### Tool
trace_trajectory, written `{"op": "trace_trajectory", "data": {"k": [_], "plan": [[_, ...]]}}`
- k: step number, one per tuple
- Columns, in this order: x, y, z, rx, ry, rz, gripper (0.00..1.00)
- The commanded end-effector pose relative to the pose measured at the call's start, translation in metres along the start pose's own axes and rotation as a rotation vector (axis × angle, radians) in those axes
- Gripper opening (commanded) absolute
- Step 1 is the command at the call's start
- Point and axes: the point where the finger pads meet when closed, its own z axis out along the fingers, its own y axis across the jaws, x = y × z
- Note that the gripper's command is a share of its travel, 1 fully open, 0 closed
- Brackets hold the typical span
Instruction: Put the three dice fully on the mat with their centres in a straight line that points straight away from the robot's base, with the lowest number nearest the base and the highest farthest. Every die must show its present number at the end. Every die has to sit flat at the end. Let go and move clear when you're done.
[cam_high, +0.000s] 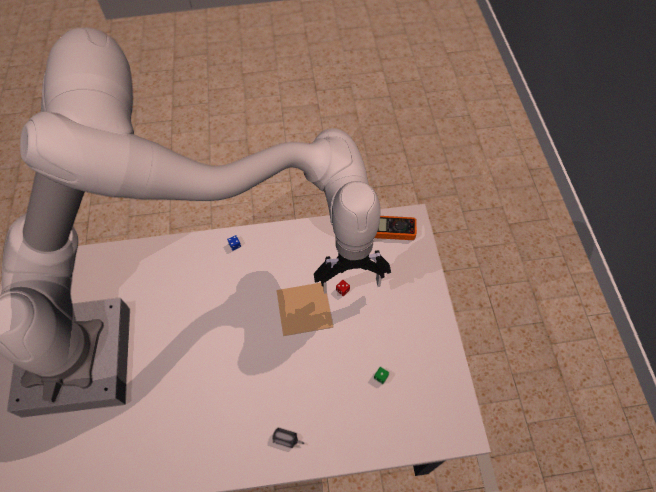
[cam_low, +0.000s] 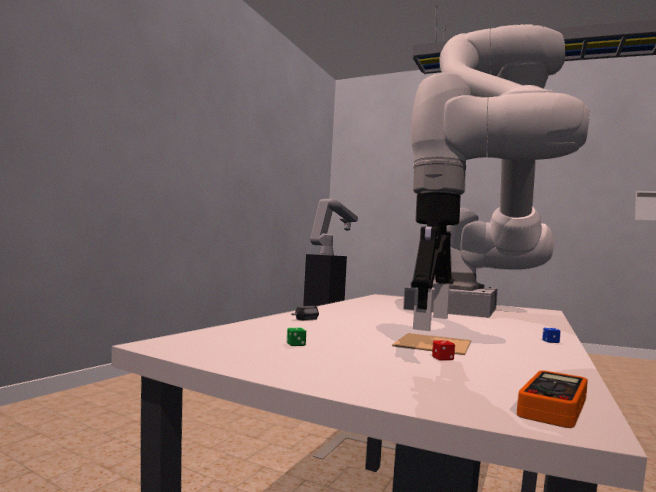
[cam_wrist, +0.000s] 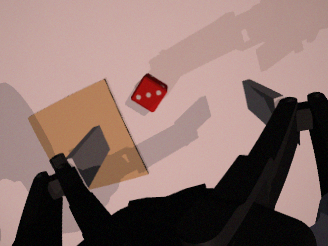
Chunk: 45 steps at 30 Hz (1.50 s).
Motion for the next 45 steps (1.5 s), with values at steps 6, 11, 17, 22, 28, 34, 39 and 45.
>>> {"op": "trace_trajectory", "data": {"k": [6, 11, 17, 22, 28, 34, 39, 45], "plan": [[0.032, -0.006, -0.003, -0.01, 0.003, 0.0, 1.0], [0.034, -0.006, -0.003, -0.01, 0.003, 0.0, 1.0], [0.034, -0.006, -0.003, -0.01, 0.003, -0.004, 1.0], [0.034, -0.006, -0.003, -0.01, 0.003, -0.004, 1.0], [0.034, -0.006, -0.003, -0.01, 0.003, -0.004, 1.0], [0.034, -0.006, -0.003, -0.01, 0.003, -0.004, 1.0], [0.034, -0.006, -0.003, -0.01, 0.003, -0.004, 1.0], [0.034, -0.006, -0.003, -0.01, 0.003, -0.004, 1.0]]}}
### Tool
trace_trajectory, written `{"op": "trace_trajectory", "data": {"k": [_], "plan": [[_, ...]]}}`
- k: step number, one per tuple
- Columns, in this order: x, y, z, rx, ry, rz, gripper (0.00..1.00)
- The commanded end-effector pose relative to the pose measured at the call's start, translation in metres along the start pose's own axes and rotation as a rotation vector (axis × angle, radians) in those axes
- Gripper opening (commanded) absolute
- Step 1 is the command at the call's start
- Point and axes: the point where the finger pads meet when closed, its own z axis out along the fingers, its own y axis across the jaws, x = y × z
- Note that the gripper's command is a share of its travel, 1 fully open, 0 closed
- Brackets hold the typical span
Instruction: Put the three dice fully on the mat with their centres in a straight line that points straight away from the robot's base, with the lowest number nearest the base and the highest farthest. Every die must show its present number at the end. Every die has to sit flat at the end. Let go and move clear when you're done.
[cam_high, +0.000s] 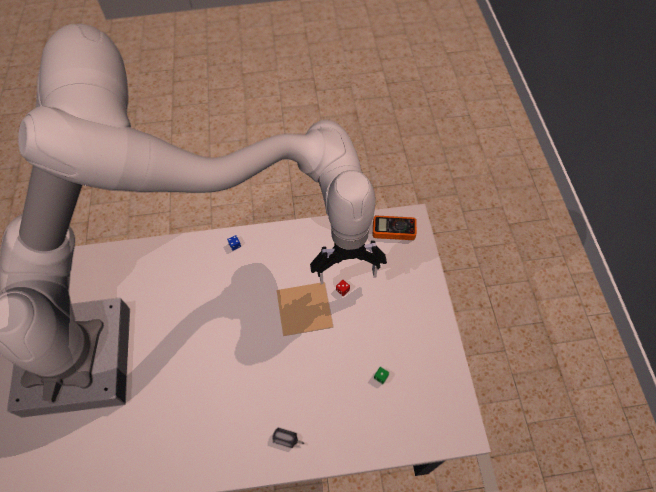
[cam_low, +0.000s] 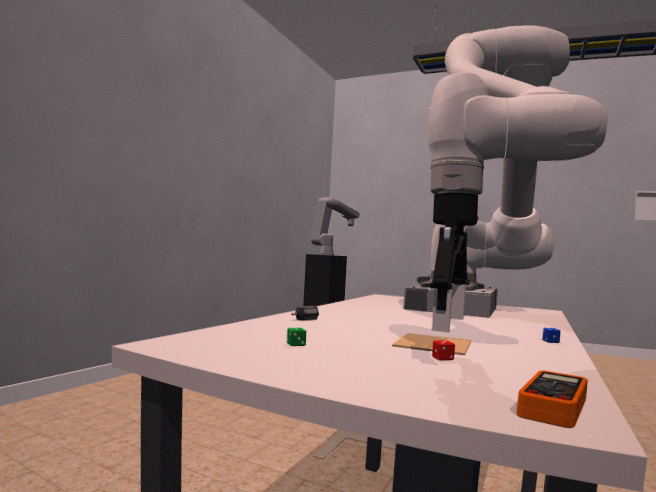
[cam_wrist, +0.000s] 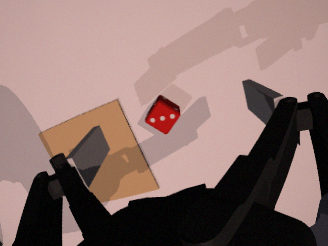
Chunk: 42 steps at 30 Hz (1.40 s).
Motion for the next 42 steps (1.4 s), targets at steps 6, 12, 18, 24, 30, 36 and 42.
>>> {"op": "trace_trajectory", "data": {"k": [6, 12, 18, 24, 30, 36, 42], "plan": [[0.004, 0.0, -0.003, -0.008, 0.003, -0.004, 1.0], [0.006, -0.004, -0.002, -0.008, 0.003, 0.0, 1.0], [0.01, -0.01, -0.002, -0.008, 0.003, 0.0, 1.0], [0.024, -0.031, -0.002, -0.008, 0.003, 0.0, 1.0], [0.046, -0.067, -0.002, -0.008, 0.003, 0.0, 1.0], [0.066, -0.099, -0.002, -0.008, 0.003, 0.0, 1.0], [0.097, -0.148, -0.002, -0.007, 0.003, 0.0, 1.0]]}}
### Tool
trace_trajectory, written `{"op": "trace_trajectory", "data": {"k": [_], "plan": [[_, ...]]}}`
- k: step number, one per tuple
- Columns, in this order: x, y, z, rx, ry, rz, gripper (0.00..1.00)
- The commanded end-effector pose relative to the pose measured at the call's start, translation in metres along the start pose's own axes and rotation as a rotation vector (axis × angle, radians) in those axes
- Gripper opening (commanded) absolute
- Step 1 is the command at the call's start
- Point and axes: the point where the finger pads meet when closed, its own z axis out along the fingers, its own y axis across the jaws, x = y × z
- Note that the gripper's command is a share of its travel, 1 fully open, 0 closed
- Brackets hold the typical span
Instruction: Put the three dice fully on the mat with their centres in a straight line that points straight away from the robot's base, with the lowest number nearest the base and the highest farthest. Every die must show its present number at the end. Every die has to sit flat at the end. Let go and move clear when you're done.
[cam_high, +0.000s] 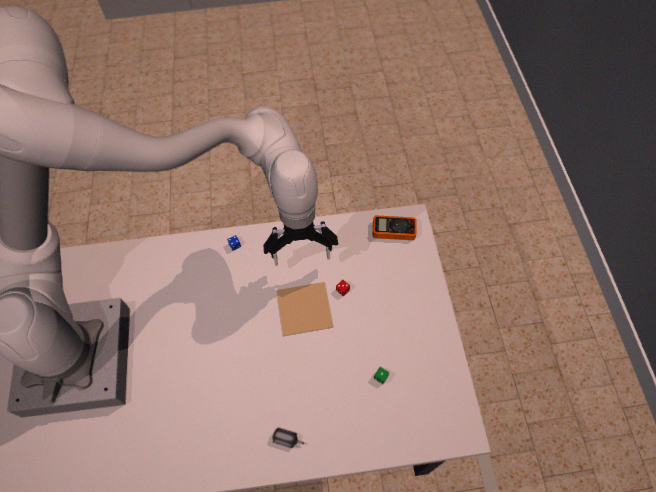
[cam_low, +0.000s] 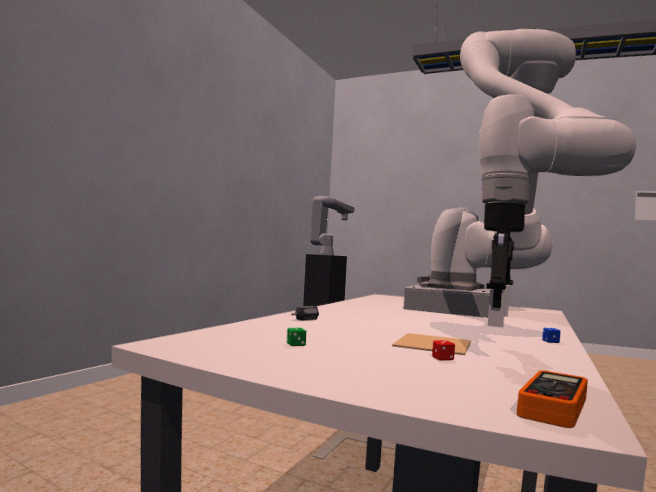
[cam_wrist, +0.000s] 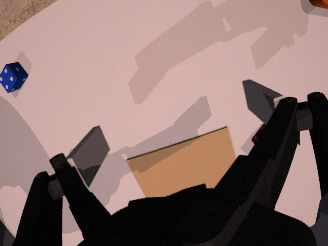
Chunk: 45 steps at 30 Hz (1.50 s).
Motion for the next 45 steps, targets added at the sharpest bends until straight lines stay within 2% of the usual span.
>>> {"op": "trace_trajectory", "data": {"k": [1, 8, 10, 17, 24, 35, 45], "plan": [[0.028, -0.037, -0.003, -0.01, 0.004, 0.0, 1.0], [0.061, -0.09, -0.003, -0.01, 0.004, 0.0, 1.0], [0.061, -0.09, -0.003, -0.01, 0.004, 0.0, 1.0], [0.088, -0.133, -0.002, -0.01, 0.004, 0.0, 1.0], [0.107, -0.163, -0.002, -0.009, 0.005, 0.0, 1.0], [0.119, -0.181, -0.002, -0.009, 0.005, 0.001, 1.0], [0.121, -0.183, -0.002, -0.01, 0.006, -0.003, 1.0]]}}
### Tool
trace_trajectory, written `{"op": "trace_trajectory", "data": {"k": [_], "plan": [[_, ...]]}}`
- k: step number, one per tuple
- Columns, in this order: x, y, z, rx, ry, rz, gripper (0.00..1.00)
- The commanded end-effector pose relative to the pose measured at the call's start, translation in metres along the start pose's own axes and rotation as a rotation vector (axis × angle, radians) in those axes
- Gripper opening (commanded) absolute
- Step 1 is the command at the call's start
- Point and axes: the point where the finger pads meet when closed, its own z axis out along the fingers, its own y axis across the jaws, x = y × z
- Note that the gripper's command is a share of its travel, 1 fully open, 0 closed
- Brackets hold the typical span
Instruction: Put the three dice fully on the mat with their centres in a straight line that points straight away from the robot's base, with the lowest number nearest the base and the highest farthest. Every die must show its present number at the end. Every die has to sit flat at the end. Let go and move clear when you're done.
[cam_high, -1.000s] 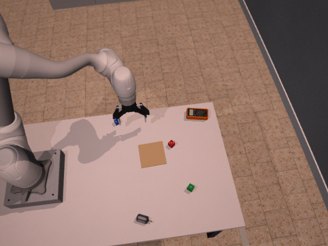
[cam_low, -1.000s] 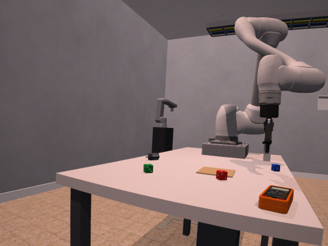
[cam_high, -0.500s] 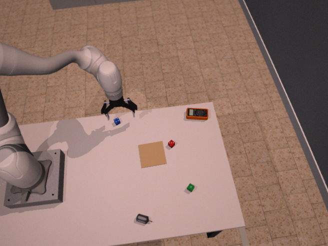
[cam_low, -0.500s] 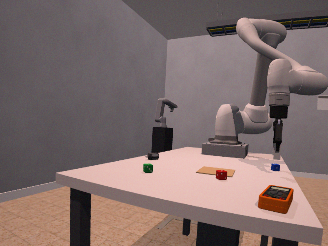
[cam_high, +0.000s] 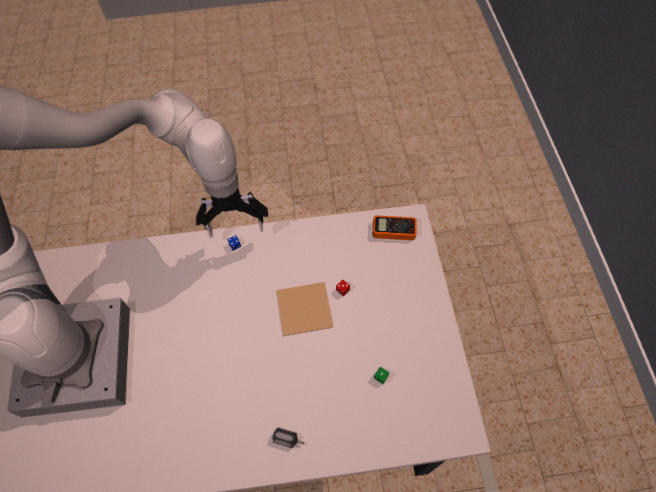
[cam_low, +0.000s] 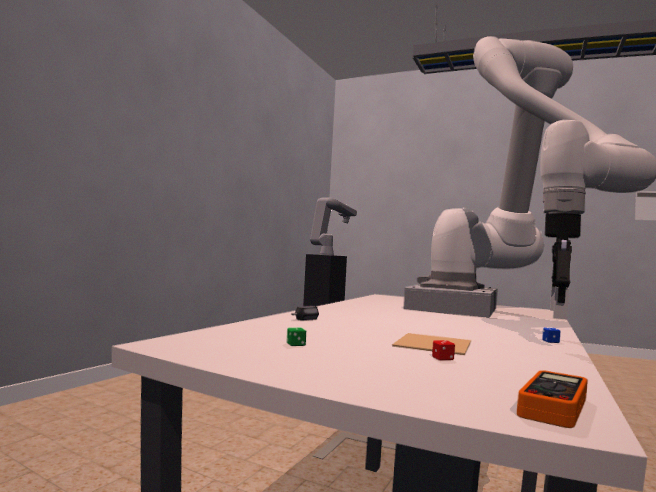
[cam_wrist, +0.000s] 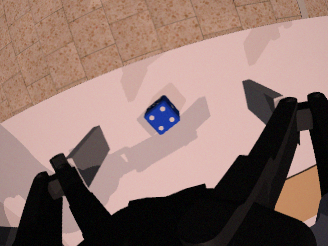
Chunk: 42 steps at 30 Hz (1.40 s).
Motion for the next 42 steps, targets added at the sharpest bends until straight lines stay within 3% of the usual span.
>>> {"op": "trace_trajectory", "data": {"k": [1, 42], "plan": [[0.0036, -0.0019, -0.0016, -0.006, 0.007, -0.003, 1.0], [0.0036, -0.0017, -0.0085, -0.003, 0.004, -0.003, 1.0]]}}
